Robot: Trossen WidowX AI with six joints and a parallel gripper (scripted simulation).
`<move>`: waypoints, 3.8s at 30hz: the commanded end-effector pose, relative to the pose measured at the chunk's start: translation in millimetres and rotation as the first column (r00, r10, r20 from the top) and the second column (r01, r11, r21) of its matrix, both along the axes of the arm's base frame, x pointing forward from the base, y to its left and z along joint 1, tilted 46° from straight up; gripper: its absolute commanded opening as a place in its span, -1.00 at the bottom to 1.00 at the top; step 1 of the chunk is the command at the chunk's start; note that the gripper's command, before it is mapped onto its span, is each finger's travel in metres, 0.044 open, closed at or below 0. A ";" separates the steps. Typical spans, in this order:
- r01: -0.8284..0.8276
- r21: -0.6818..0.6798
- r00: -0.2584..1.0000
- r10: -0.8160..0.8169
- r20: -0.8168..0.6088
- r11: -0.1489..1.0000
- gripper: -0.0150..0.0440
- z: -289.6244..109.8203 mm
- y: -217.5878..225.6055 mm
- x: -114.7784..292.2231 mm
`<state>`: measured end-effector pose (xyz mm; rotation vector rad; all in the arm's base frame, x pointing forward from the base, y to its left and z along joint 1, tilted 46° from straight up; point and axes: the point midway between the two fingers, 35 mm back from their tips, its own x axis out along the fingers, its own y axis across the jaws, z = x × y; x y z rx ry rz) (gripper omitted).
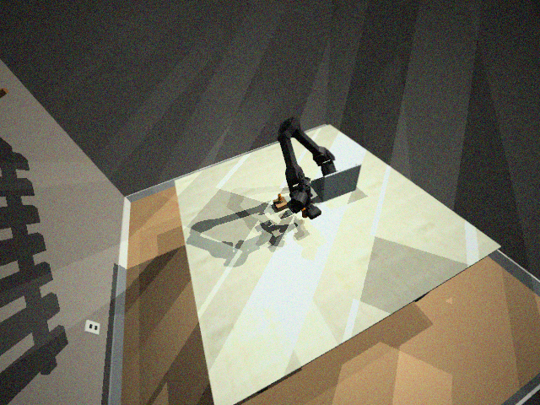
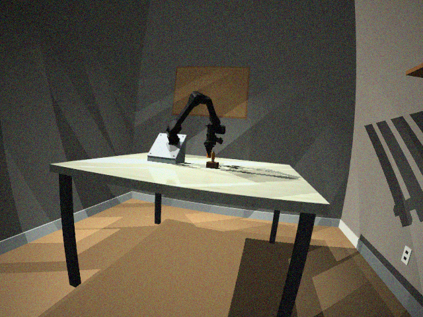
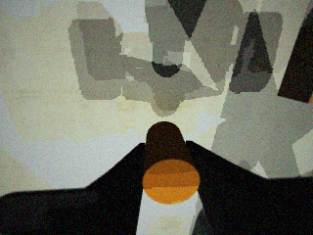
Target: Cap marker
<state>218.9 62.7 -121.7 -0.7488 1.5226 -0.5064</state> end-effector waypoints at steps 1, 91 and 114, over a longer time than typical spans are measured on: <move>0.001 0.010 1.000 -0.001 0.013 1.000 -0.49 8.9 10.5 2.6; 0.001 -0.001 1.000 -0.001 0.014 1.000 -0.49 124.0 -98.3 76.1; 0.005 0.004 1.000 -0.005 0.018 1.000 0.67 123.7 -98.5 76.4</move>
